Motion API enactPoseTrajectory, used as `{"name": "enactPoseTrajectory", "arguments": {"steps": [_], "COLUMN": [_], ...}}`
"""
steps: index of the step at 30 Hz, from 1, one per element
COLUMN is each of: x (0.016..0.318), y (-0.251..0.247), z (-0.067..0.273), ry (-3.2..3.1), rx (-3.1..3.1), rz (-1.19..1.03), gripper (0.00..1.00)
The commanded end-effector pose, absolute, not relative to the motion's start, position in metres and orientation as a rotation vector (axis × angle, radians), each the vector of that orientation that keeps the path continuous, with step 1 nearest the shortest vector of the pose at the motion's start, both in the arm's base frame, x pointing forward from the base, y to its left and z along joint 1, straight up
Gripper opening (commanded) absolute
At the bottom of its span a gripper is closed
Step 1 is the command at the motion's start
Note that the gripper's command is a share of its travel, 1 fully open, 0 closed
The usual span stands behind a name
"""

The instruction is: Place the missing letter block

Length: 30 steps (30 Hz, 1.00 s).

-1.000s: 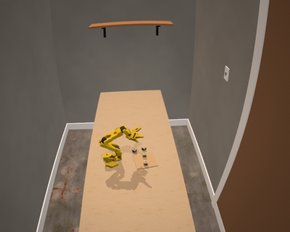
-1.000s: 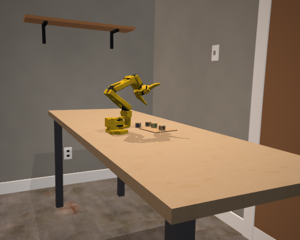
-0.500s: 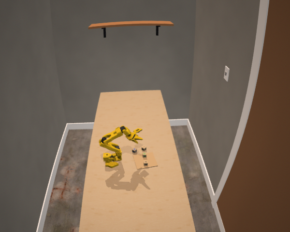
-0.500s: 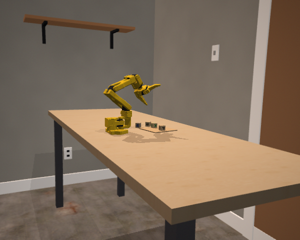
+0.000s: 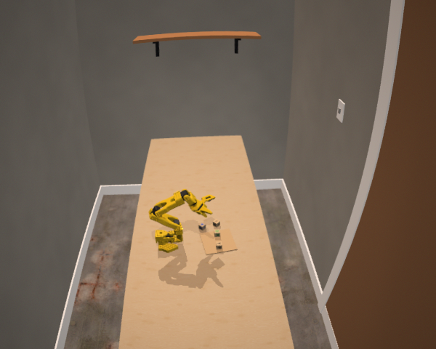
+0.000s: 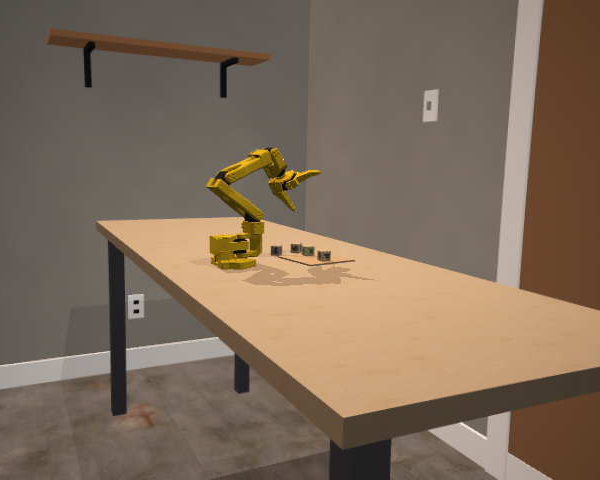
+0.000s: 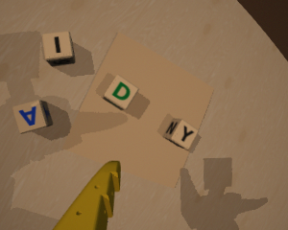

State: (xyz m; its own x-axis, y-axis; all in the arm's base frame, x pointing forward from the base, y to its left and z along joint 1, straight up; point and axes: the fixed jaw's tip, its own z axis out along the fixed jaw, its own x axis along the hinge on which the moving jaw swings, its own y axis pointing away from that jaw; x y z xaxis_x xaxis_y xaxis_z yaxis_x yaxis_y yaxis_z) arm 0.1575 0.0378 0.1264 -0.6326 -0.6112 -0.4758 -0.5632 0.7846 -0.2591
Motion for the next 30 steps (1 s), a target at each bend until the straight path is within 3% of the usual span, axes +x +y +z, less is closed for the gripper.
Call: {"name": "enactPoseTrajectory", "arguments": {"steps": [1, 30], "x": [0.160, 0.151], "y": [0.036, 0.019], "z": [0.134, 0.132], "ry": [2.399, 2.568], "rx": [-0.827, -0.479], "rz": [-0.118, -0.077], "gripper": [1.00, 1.00]}}
